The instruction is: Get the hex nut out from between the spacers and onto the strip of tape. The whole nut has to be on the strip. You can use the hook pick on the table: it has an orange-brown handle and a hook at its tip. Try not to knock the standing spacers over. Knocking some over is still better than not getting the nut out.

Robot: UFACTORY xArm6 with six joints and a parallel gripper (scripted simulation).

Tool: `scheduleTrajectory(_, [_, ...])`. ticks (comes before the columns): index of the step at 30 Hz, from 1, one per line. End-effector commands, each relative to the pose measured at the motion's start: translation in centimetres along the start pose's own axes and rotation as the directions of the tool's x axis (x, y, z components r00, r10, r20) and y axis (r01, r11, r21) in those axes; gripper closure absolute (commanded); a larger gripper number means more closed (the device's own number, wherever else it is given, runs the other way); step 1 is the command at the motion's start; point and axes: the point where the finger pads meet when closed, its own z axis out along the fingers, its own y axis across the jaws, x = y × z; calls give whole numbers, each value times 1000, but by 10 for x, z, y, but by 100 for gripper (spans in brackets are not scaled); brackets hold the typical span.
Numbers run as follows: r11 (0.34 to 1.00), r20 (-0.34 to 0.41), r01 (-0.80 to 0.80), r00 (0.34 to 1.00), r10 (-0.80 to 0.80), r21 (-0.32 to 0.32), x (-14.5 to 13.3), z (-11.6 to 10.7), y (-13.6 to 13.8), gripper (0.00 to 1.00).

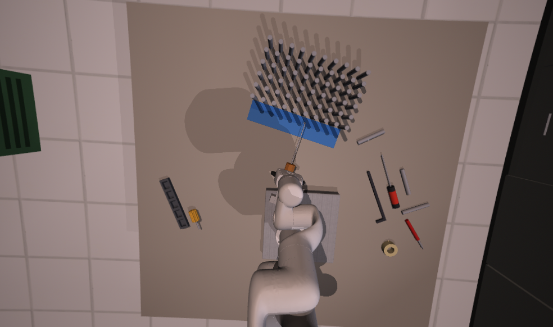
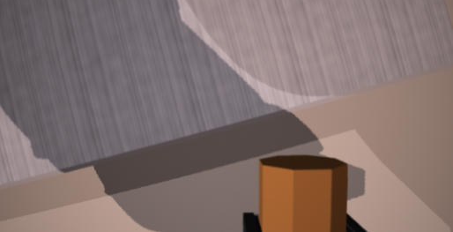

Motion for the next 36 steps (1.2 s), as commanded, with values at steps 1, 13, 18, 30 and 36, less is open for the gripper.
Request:
scheduleTrajectory(1, [1000, 2, 0, 1000, 0, -1, -1, -1, 0, 100])
scheduleTrajectory(13, [1000, 2, 0, 1000, 0, -1, -1, -14, 0, 100])
scheduleTrajectory(18, [1000, 2, 0, 1000, 0, -1, -1, -16, 0, 100])
scheduleTrajectory(30, [1000, 2, 0, 1000, 0, -1, -1, -16, 2, 100])
scheduleTrajectory(36, [1000, 2, 0, 1000, 0, -1, -1, -16, 4, 100])
